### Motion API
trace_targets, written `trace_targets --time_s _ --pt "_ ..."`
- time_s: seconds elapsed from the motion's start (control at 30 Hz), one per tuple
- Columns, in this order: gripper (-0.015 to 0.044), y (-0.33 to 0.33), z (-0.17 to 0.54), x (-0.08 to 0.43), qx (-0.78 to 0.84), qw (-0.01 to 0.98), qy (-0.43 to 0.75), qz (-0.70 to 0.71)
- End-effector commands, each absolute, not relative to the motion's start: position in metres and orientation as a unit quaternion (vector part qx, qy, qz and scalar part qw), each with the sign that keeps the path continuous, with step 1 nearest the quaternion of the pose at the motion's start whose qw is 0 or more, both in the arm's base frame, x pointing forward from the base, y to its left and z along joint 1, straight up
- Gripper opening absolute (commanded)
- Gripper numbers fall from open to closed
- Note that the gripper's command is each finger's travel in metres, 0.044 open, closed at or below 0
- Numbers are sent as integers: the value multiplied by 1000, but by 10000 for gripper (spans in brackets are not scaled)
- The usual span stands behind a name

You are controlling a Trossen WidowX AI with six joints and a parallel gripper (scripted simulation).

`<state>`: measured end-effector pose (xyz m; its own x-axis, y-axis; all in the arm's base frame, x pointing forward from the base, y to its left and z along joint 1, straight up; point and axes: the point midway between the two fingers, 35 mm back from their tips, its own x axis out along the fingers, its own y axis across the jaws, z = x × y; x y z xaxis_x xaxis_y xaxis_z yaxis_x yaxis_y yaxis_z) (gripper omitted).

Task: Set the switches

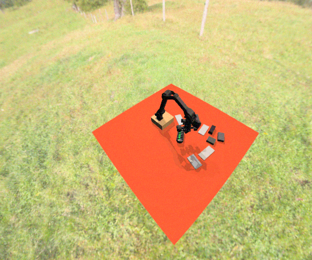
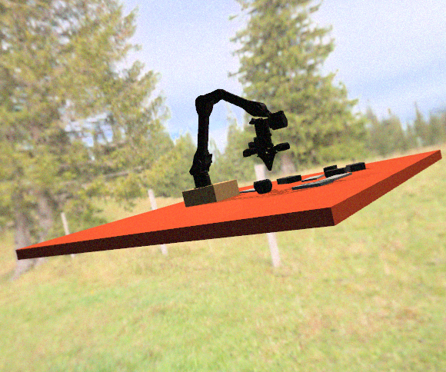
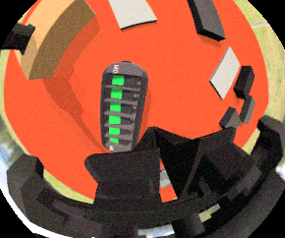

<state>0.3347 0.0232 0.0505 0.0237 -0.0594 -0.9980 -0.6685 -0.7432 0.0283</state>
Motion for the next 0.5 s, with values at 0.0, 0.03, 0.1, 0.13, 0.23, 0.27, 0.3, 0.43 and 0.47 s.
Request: trace_targets --time_s 0.0,0.03,0.1,0.13,0.23,0.27,0.3,0.43,0.47 --pt "0 16 48 307 -672 287 267 628" --pt "0 15 47 301 -672 299 266 623" --pt "0 12 45 287 -672 324 263 612" --pt "0 11 44 280 -672 336 262 606" --pt "0 9 38 259 -670 371 257 589" --pt "0 8 36 252 -670 383 255 583" --pt "0 8 33 245 -669 394 253 577" --pt "0 8 23 222 -667 431 246 556" --pt "0 8 22 221 -667 432 245 555"
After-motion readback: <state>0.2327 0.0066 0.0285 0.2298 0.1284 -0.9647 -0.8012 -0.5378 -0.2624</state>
